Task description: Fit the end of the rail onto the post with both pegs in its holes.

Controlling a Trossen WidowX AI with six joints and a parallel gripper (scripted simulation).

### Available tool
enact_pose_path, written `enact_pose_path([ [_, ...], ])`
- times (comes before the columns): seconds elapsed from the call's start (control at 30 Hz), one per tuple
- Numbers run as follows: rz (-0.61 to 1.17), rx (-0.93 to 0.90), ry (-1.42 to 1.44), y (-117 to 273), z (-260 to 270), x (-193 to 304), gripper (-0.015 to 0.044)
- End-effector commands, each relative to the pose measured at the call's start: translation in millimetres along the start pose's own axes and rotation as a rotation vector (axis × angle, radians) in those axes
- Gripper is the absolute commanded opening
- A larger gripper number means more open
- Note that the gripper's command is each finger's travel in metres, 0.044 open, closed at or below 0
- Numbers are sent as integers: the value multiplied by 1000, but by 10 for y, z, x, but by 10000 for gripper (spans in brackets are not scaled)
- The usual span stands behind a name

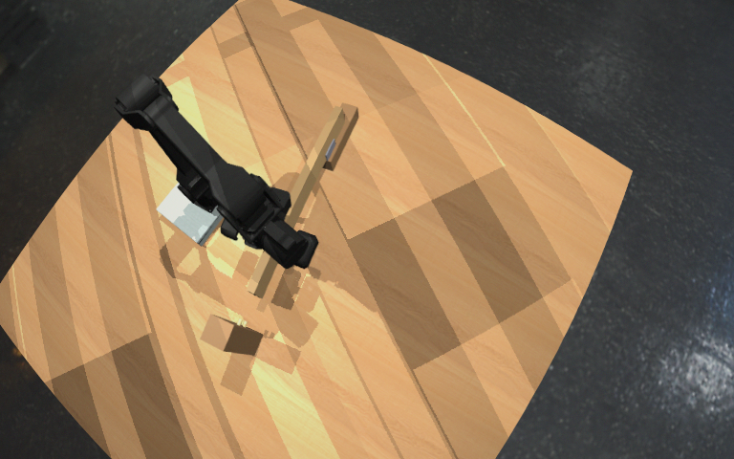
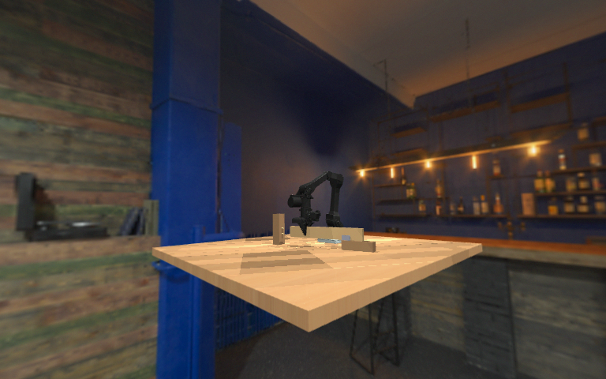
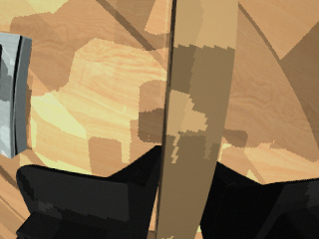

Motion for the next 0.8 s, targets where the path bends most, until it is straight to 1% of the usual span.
enact_pose_path([
  [0.0, 2, 7, 2, 31, -6, 1, 0],
  [0.77, 2, 7, 2, -5, -10, 2, 0],
])
Point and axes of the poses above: the point midway between the two fingers, 35 mm back from their tips, its own y axis back along the fingers, its own z axis across the jaws, x = y × z, the point moved 9 cm from there along y, back along the fingers, and after that the axes turned 12 degrees about y, right-handed, at the moved point
